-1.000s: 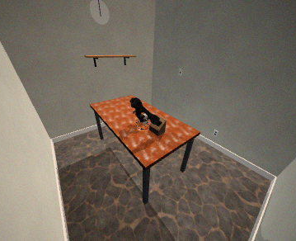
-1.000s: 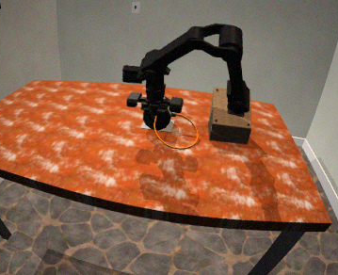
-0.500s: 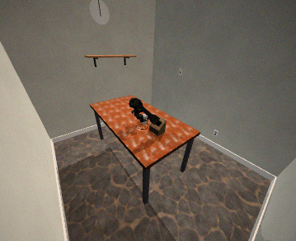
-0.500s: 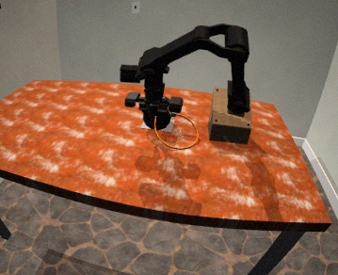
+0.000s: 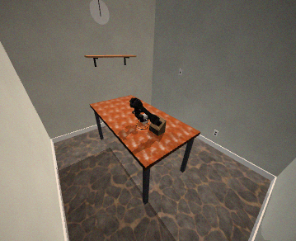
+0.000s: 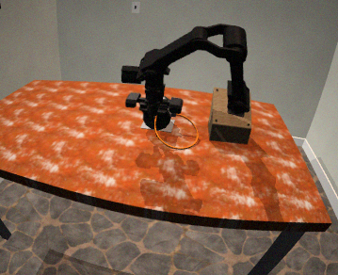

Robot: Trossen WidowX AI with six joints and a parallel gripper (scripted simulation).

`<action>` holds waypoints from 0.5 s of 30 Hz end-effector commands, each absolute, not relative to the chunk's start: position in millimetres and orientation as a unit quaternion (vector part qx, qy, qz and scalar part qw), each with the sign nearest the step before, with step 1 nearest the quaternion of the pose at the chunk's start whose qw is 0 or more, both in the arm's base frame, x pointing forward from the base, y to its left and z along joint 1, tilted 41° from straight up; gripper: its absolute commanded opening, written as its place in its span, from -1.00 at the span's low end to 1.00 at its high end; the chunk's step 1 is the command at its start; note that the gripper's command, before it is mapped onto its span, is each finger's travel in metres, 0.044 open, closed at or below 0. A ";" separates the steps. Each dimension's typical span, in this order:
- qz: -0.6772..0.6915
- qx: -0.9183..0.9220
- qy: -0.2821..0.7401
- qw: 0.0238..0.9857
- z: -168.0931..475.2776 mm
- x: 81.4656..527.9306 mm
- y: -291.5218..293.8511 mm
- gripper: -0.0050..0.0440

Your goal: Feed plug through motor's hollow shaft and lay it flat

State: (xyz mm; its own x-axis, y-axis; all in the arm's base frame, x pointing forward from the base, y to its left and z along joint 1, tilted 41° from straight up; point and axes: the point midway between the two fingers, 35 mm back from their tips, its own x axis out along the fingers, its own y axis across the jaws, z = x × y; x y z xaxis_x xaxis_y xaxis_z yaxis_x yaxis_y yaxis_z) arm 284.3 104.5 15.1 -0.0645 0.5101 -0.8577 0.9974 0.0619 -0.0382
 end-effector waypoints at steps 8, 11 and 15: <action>-0.353 0.586 0.642 0.347 7.6 281.8 104.2 -0.39; -0.353 0.586 0.642 0.347 4.3 281.6 104.6 -0.39; -0.353 0.586 0.642 0.347 4.1 281.6 104.6 -0.39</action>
